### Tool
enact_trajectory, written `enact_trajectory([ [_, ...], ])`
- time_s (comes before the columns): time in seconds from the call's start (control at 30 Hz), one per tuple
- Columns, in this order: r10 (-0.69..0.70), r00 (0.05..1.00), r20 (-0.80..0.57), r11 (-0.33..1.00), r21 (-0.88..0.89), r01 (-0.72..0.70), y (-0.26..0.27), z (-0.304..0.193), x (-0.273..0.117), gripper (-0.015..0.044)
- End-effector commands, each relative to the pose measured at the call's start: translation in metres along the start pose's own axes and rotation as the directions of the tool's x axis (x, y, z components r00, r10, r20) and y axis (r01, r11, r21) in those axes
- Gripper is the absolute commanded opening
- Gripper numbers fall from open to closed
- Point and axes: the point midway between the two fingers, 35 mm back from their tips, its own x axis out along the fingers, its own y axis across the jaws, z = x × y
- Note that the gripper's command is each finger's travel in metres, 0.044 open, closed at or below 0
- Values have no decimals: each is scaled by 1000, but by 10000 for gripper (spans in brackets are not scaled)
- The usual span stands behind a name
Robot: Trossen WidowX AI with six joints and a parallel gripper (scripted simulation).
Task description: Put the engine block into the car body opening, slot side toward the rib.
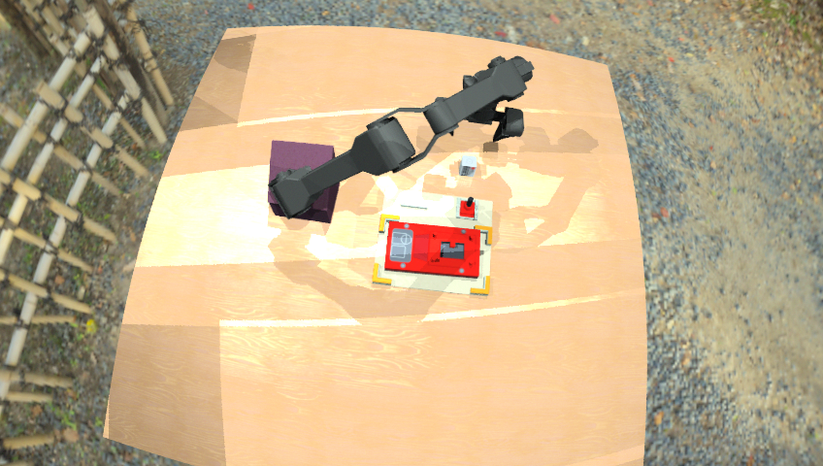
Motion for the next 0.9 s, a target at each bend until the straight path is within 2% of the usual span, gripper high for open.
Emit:
enact_trajectory([
  [0.0, 10, 1000, -30, 999, -34, -11, -1, -6, 5, 440],
  [0.1, 10, 1000, -30, 999, -34, -11, -1, -6, 8, 440],
  [0.23, 9, 999, -32, 999, -34, -10, -2, -8, 53, 440],
  [0.87, 9, 999, -32, 999, -32, -10, -4, -10, 79, 440],
])
